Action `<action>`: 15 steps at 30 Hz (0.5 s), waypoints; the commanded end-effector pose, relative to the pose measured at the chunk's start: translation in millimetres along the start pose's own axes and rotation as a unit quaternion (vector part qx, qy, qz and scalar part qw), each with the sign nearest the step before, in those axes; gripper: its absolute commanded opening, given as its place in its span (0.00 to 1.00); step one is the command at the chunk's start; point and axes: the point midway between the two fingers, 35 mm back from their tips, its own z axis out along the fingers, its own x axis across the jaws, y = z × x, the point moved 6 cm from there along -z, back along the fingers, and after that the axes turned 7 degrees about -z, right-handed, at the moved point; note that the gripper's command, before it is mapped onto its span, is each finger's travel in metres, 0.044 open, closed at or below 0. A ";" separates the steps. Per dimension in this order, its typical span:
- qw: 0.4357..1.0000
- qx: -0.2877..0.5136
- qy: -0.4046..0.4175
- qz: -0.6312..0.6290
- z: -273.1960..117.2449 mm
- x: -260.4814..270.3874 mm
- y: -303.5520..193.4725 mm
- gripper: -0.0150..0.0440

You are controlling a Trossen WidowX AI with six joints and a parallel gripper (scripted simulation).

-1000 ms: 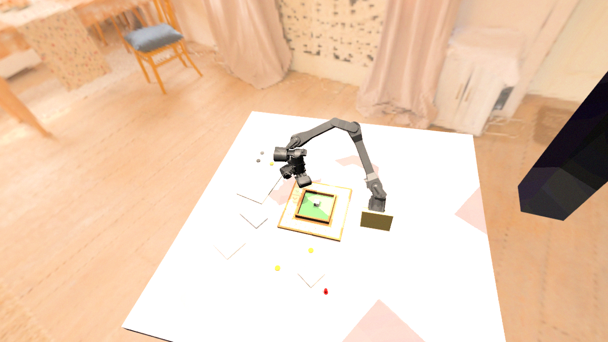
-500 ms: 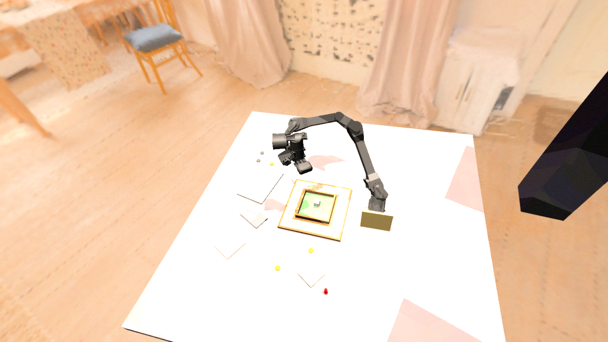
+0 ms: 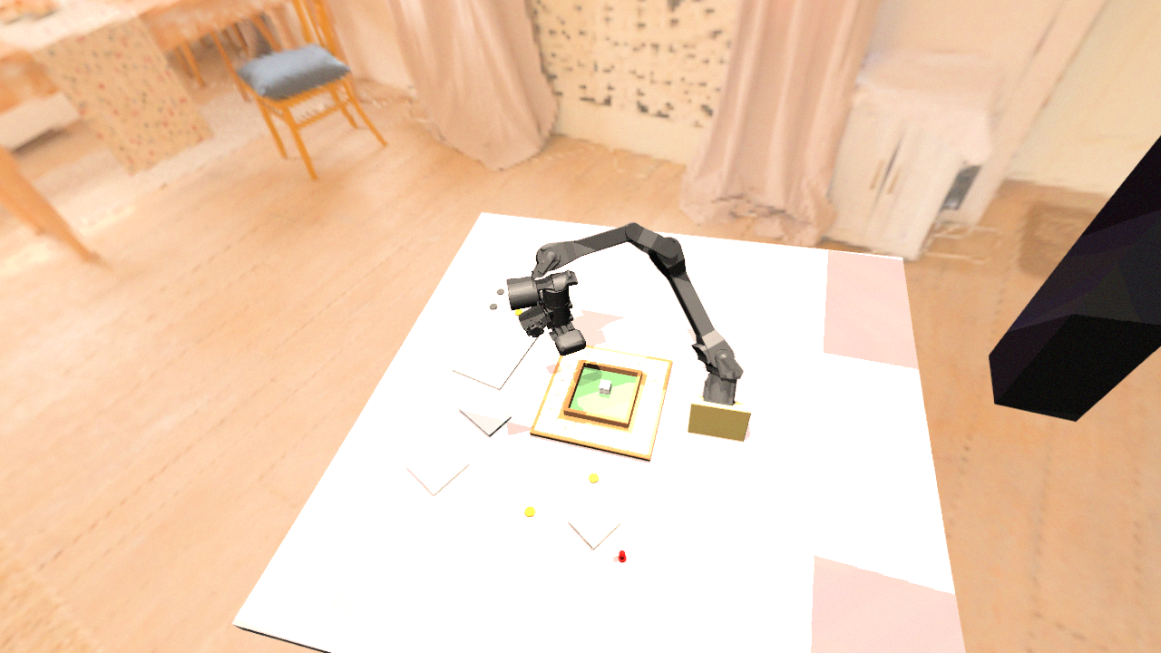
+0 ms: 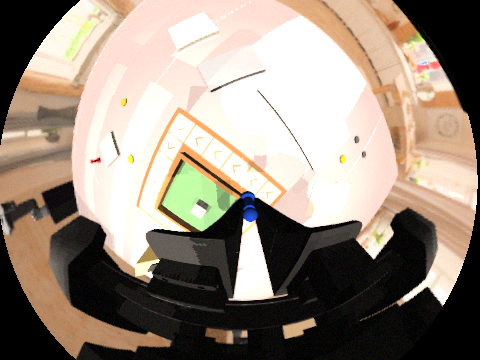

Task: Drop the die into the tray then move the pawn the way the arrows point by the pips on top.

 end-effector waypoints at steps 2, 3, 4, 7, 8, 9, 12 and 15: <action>1.000 0.007 0.007 -0.008 15.1 35.2 25.7 0.25; 1.000 0.008 0.008 -0.009 18.4 43.1 31.0 0.25; 1.000 0.009 0.009 -0.010 21.7 51.1 36.0 0.25; 1.000 0.012 0.011 -0.012 29.5 70.1 46.6 0.25; 1.000 0.012 0.011 -0.012 31.0 73.8 48.5 0.25; 1.000 0.012 0.011 -0.010 32.5 77.4 50.7 0.25; 1.000 0.013 0.012 0.005 40.7 97.7 62.0 0.25; 1.000 0.014 0.012 0.021 49.8 119.8 72.3 0.25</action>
